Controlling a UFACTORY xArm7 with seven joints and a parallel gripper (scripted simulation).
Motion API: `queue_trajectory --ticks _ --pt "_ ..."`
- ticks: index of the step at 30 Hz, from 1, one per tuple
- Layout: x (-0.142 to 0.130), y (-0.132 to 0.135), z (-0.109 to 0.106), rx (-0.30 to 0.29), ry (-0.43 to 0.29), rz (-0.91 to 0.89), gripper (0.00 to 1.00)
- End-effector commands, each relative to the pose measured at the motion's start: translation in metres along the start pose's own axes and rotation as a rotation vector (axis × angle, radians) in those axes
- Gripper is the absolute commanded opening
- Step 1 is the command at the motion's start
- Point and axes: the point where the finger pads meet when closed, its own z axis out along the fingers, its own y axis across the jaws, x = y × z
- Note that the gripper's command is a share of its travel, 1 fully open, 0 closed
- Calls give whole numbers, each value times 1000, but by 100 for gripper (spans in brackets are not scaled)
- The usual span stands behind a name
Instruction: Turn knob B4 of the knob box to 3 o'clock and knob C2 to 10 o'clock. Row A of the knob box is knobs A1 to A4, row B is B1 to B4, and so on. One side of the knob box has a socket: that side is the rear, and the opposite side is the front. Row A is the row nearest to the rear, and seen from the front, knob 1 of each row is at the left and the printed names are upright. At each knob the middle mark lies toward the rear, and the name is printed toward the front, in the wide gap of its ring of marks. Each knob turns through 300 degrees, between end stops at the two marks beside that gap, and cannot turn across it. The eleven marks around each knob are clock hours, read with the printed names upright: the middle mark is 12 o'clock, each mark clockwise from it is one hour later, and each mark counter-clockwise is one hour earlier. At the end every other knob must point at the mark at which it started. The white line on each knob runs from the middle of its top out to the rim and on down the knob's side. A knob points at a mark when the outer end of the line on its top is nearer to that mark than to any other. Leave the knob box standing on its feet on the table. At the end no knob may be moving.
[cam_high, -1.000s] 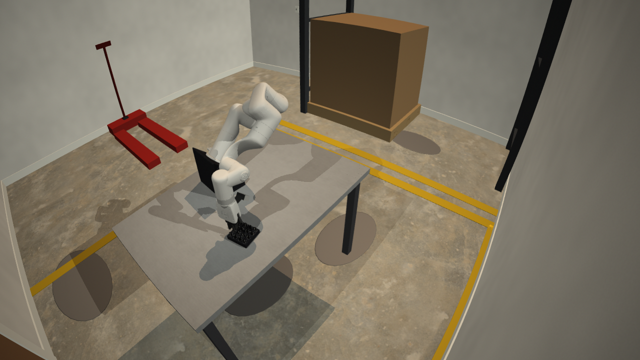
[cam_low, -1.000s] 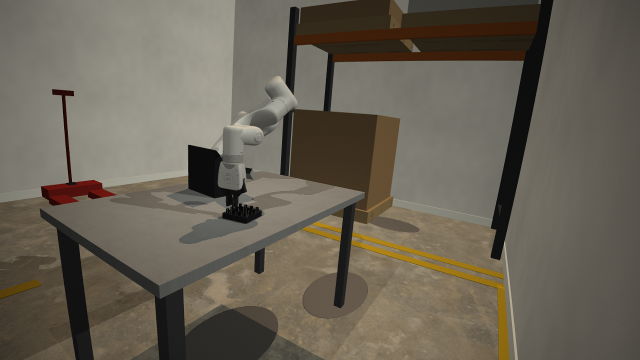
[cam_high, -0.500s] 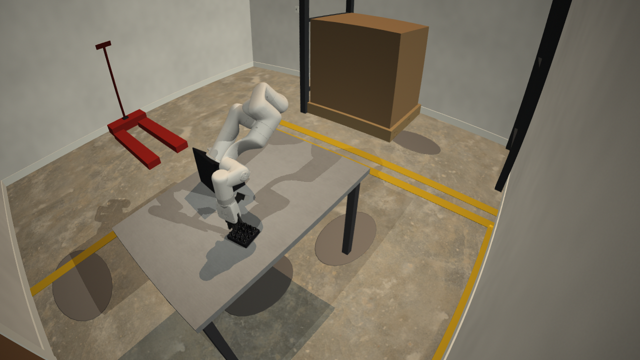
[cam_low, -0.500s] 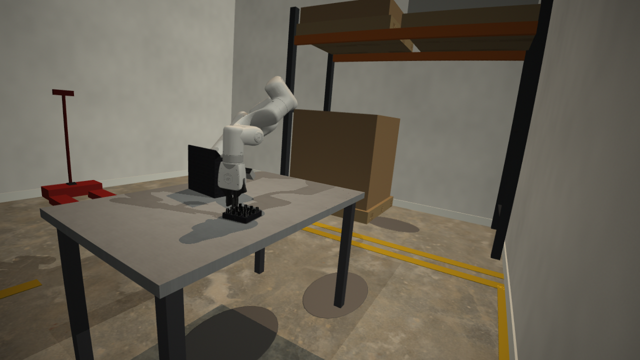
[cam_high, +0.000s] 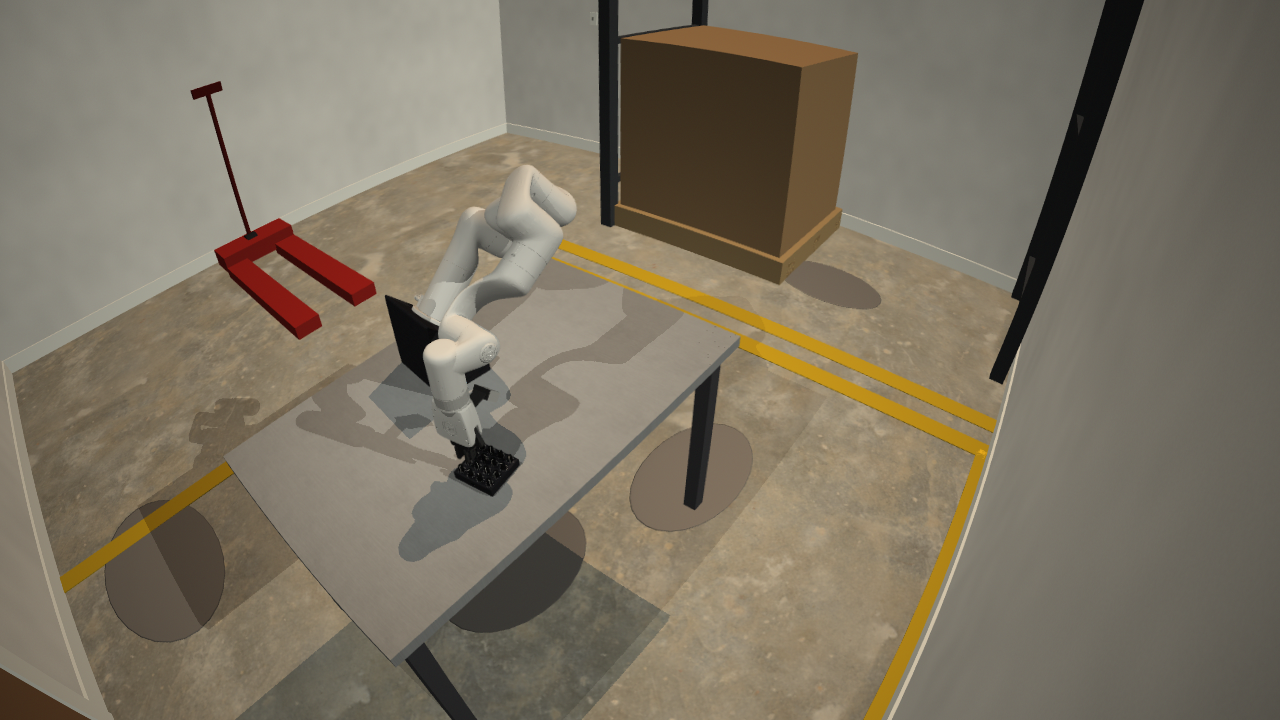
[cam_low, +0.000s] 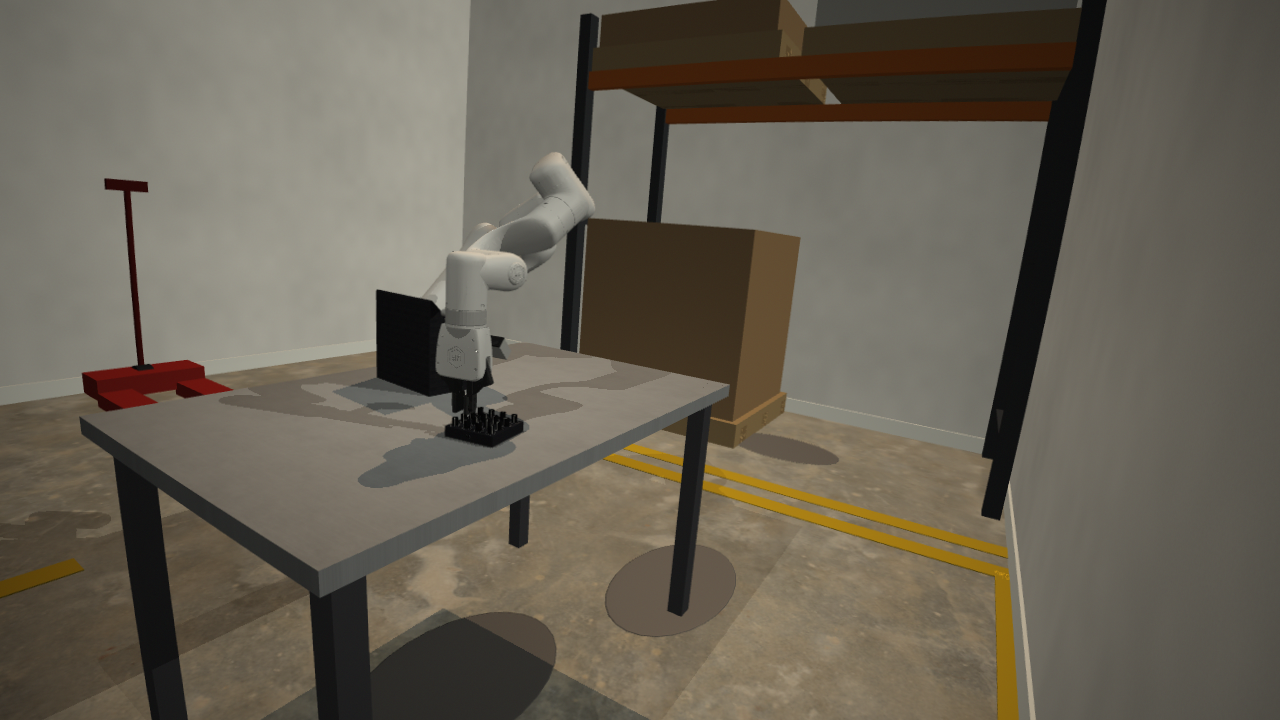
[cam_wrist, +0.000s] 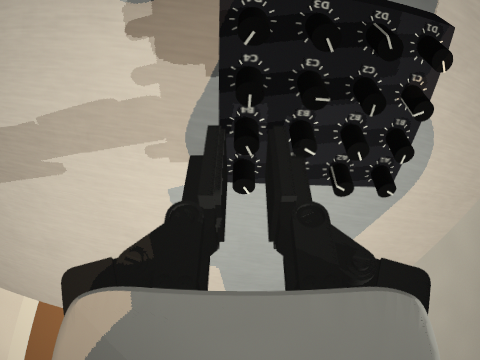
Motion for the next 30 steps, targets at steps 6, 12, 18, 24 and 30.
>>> queue_trajectory --ticks 6,12,18,24,30 --pt "-2 0 -2 -2 -4 0 19" --pt "-2 0 -2 -2 -4 0 19" --pt "-2 0 1 -2 -4 0 19" --pt "-2 0 4 -2 -4 0 19" --pt "-2 0 8 -2 -4 0 19"
